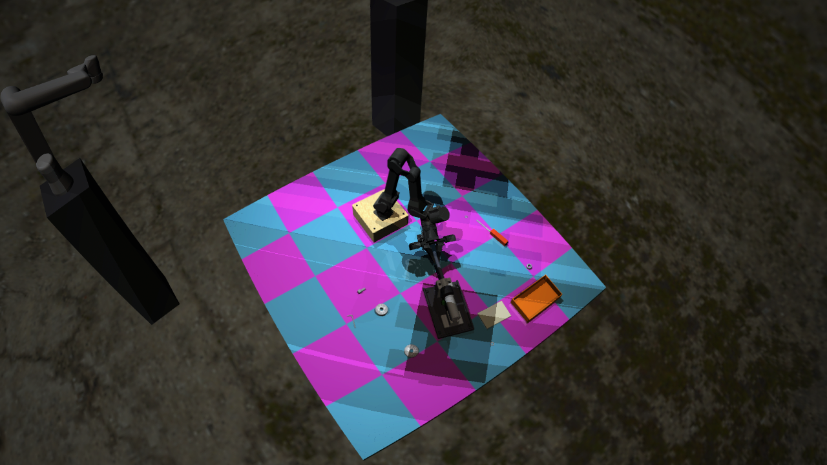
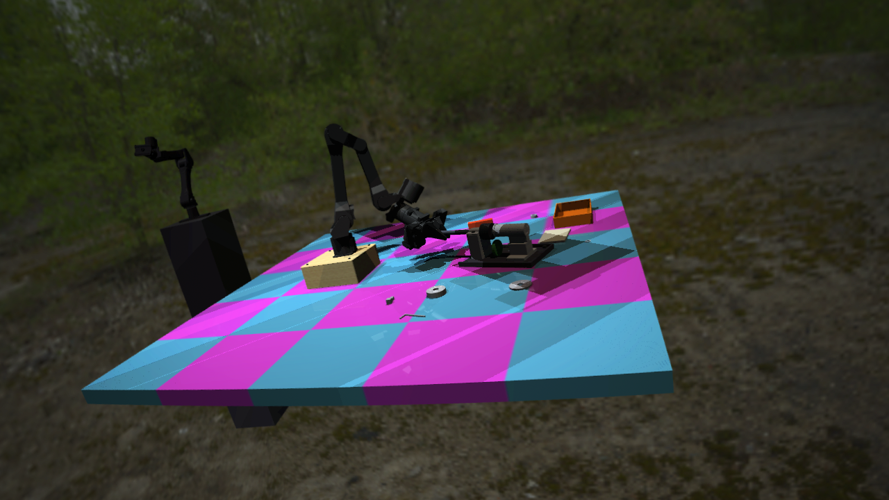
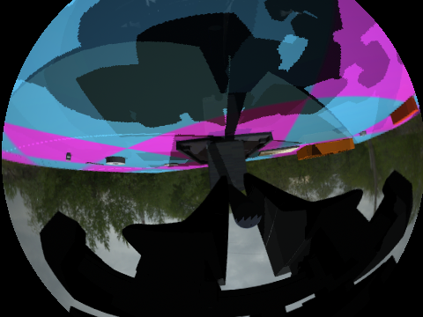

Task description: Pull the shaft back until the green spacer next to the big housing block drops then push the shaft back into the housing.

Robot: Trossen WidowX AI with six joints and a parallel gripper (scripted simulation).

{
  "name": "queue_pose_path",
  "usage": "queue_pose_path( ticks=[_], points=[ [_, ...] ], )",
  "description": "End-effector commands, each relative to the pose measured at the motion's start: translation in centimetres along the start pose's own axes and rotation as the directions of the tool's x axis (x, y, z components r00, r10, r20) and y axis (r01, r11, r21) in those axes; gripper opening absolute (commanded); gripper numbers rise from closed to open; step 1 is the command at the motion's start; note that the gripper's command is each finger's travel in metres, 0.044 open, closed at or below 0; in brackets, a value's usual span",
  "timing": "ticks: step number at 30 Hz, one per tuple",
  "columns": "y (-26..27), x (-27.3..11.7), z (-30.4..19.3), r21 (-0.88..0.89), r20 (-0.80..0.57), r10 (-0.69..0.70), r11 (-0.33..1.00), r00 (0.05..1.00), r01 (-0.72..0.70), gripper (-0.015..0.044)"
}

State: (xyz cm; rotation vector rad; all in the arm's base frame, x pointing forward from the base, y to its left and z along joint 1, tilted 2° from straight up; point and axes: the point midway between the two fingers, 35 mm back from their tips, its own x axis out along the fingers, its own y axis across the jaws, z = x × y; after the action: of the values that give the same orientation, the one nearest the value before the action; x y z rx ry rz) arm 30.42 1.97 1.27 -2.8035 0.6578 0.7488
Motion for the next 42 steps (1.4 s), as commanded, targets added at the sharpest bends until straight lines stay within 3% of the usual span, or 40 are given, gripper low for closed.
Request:
queue_pose_path(
  ticks=[1, 42],
  points=[
    [0.00, 0.01, 0.00, 0.000, 0.000, 0.000, 1.000, 1.000, 0.000, 0.0000],
    [-0.01, 0.57, -0.42, 0.003, 0.000, 0.000, 1.000, 1.000, 0.000, 0.0000]
  ],
)
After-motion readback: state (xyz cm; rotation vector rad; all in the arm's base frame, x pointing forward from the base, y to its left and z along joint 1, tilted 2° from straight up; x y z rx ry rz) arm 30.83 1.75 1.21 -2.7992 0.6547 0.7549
